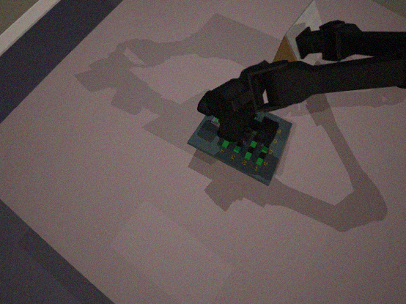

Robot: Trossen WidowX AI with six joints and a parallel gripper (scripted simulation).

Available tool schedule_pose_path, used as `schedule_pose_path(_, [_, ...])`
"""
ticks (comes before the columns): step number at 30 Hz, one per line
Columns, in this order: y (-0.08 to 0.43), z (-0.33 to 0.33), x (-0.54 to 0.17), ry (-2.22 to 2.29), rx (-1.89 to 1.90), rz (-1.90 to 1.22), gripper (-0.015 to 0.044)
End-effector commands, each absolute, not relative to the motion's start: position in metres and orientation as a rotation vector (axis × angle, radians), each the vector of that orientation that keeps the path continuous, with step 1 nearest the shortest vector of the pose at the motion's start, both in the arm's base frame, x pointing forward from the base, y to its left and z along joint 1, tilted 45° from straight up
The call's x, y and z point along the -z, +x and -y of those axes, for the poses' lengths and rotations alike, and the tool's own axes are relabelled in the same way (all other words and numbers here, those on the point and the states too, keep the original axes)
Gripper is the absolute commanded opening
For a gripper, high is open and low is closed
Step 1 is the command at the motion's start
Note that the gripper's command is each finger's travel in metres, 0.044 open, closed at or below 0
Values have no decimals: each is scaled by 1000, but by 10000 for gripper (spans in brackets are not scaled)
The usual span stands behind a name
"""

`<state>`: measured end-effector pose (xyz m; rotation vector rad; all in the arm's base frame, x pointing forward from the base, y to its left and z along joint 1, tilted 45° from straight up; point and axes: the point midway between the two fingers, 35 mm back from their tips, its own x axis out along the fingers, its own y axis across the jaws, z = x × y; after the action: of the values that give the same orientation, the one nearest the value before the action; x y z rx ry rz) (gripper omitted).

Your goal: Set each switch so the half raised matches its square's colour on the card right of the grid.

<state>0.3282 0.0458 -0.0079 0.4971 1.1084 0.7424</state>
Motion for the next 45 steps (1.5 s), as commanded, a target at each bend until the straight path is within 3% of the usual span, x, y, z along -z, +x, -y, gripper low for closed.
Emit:
schedule_pose_path(1, [328,-46,8,501,-740,-1110,0])
schedule_pose_path(39, [330,-50,11,502,-740,-1109,0])
schedule_pose_path(45, [318,-7,-23,490,-744,-1134,0])
